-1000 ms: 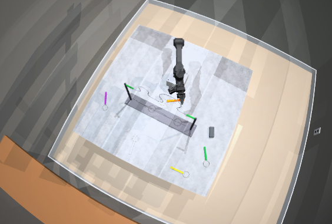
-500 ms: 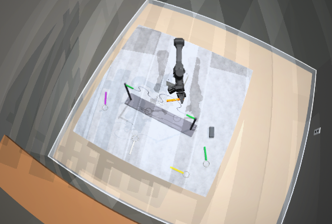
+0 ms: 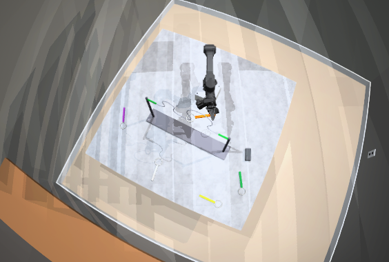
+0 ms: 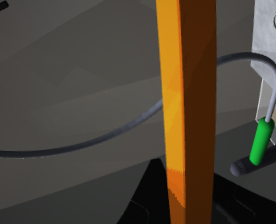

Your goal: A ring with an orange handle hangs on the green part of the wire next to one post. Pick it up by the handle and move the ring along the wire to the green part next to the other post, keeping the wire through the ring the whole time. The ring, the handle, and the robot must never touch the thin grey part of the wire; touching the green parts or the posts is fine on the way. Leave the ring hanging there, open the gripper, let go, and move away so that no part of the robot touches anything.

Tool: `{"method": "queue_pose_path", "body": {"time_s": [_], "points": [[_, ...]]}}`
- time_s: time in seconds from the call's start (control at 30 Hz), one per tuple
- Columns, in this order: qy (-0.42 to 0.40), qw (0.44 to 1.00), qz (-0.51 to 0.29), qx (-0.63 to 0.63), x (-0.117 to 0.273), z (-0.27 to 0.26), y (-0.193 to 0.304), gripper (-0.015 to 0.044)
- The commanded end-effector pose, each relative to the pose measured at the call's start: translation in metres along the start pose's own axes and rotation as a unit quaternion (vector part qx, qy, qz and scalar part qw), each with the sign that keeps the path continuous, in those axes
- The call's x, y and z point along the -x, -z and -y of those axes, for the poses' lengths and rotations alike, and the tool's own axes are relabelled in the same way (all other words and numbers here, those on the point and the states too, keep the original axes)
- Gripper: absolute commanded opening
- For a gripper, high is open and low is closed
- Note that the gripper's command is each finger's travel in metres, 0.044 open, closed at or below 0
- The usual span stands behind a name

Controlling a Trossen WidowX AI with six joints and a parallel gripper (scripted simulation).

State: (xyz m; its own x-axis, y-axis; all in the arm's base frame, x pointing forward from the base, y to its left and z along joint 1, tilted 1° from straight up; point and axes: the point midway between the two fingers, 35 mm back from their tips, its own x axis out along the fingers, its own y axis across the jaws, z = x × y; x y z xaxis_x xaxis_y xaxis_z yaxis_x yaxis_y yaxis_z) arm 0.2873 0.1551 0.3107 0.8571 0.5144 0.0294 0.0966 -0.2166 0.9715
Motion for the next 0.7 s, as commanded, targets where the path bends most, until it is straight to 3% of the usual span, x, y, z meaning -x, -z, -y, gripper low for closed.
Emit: {"method": "queue_pose_path", "body": {"time_s": [0.0,0.67], "points": [[-0.014,1.000,0.009,-0.015,-0.003,-0.011,0.001,-0.0150],[-0.052,0.995,0.019,-0.088,0.000,-0.044,-0.004,-0.0150]]}}
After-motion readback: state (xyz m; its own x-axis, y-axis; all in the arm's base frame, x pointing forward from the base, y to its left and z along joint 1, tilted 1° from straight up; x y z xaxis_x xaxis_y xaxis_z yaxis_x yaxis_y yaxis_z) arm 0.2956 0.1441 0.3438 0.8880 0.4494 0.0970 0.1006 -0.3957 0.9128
